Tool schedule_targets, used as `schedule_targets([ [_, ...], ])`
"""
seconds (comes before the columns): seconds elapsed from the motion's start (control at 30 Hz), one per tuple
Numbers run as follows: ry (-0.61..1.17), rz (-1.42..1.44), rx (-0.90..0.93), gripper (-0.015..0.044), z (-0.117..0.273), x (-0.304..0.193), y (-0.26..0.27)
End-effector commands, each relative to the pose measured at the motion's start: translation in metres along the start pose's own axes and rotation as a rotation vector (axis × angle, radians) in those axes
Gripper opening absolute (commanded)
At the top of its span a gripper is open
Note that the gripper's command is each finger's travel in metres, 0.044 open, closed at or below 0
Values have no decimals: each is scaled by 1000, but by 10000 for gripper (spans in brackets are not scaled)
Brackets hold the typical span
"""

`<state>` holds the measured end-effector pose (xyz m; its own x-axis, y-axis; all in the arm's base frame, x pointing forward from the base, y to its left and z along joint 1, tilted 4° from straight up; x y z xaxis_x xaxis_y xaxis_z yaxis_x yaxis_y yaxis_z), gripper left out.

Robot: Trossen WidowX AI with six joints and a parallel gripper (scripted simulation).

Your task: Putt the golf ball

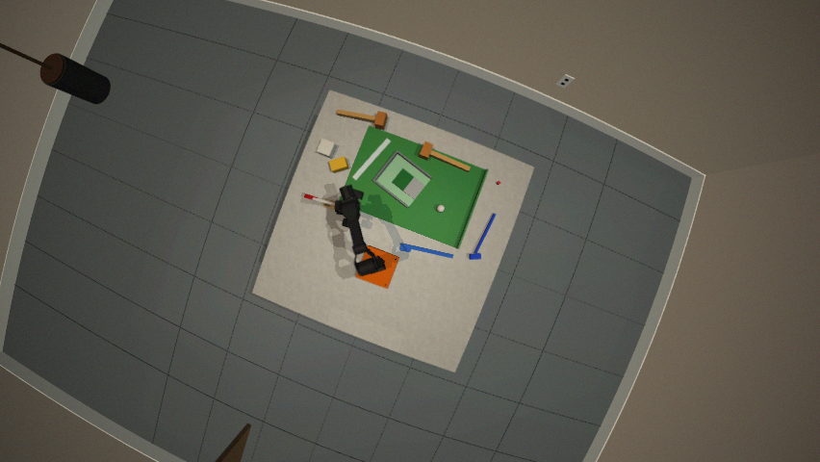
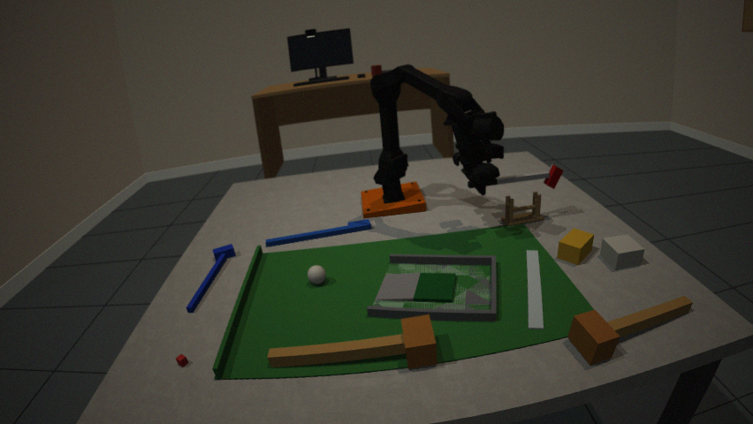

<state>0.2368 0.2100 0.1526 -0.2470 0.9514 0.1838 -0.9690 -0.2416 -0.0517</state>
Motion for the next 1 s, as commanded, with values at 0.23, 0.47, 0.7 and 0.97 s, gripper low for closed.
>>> schedule_targets([
  [0.23,2,-34,-11,0,26,-3,-2],
  [0.47,25,-198,-37,0,37,-39,-15],
  [0.7,54,-354,-79,0,52,-76,-21],
  [0.97,81,-539,-110,0,65,-118,-23],
])
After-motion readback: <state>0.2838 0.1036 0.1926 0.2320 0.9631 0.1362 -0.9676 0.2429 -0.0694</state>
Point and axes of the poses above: the point midway between the two fingers, 35 mm back from their tips, its own z axis back along the fingers, its own y axis across the jaws, x = y × z, the point moved 5 cm from there along z, back along the fingers, and after that the axes turned 9 degrees about z, right-handed, at the moved point
